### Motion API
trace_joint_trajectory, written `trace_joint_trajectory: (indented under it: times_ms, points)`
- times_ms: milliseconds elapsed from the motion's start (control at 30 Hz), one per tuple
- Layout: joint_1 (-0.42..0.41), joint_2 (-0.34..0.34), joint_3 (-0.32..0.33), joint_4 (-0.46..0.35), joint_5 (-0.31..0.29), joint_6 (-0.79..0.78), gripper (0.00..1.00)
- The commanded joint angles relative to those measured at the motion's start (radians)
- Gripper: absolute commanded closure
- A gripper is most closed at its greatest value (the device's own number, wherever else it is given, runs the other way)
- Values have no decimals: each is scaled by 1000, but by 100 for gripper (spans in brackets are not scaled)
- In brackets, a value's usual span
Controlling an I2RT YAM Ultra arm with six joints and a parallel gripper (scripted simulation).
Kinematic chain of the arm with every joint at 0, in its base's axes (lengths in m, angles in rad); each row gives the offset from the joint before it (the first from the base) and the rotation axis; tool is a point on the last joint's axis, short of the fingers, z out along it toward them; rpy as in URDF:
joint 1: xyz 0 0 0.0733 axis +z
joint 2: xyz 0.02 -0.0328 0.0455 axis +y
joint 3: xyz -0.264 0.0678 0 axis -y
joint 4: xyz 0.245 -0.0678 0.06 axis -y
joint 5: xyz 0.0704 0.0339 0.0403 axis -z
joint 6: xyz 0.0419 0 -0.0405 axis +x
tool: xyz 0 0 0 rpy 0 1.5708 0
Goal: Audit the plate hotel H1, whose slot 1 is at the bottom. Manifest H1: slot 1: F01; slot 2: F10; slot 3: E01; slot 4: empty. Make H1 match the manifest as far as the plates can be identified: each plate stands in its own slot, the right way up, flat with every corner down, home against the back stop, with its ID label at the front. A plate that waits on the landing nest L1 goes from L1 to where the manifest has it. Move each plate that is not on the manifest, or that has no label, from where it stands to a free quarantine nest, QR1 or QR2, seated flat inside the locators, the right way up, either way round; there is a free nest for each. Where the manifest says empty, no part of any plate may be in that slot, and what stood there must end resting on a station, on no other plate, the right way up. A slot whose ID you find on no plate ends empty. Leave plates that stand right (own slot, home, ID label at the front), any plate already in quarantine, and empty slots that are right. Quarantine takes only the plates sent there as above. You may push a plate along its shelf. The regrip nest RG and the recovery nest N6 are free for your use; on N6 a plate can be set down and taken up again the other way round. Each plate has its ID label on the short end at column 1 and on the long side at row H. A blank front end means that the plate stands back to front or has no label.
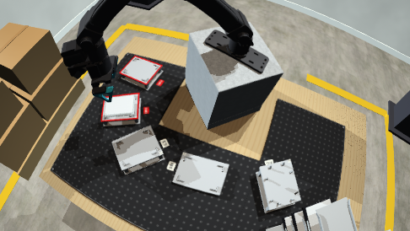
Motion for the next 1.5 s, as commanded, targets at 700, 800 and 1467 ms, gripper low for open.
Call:
trace_joint_trajectory:
  times_ms: [700, 800, 1467]
  points:
    - [168, -75, -33, 18, -4, 189, 0]
    - [192, -80, -33, 18, -4, 214, 0]
    - [322, -176, -155, 130, -30, 242, 0]
